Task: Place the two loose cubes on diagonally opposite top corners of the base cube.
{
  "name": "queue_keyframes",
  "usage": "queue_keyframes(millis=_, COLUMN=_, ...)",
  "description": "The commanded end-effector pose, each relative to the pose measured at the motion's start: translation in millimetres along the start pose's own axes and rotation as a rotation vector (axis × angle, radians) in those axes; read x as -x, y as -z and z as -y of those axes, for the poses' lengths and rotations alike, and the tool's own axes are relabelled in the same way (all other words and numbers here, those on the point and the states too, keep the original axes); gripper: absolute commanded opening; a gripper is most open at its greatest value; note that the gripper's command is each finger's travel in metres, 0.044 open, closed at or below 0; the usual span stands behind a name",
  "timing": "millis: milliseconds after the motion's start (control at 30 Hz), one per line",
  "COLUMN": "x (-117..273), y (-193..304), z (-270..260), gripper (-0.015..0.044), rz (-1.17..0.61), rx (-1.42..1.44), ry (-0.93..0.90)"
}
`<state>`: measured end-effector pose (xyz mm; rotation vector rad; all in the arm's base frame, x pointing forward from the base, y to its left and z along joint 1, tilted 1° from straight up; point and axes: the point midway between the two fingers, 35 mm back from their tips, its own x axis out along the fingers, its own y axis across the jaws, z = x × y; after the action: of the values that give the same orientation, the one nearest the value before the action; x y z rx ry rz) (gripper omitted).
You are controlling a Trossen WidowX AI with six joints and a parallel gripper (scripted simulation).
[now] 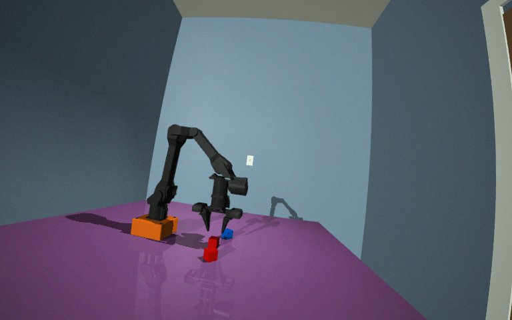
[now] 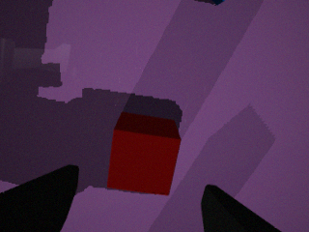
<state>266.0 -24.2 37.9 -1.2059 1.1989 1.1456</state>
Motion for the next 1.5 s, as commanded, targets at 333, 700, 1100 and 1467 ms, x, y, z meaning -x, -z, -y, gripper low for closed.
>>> queue_keyframes(millis=333, x=-22, y=1, z=0, gripper=0.0265, rz=-0.004, rx=0.003, ry=-0.001)
queue_keyframes(millis=700, x=-38, y=1, z=0, gripper=0.0265, rz=-0.004, rx=0.003, ry=-0.002)
queue_keyframes(millis=1100, x=-34, y=1, z=0, gripper=0.0105, rz=-0.004, rx=0.003, ry=-0.001)
queue_keyframes(millis=1467, x=-1, y=1, z=5, gripper=0.0105, rz=-0.004, rx=0.003, ry=-0.001)
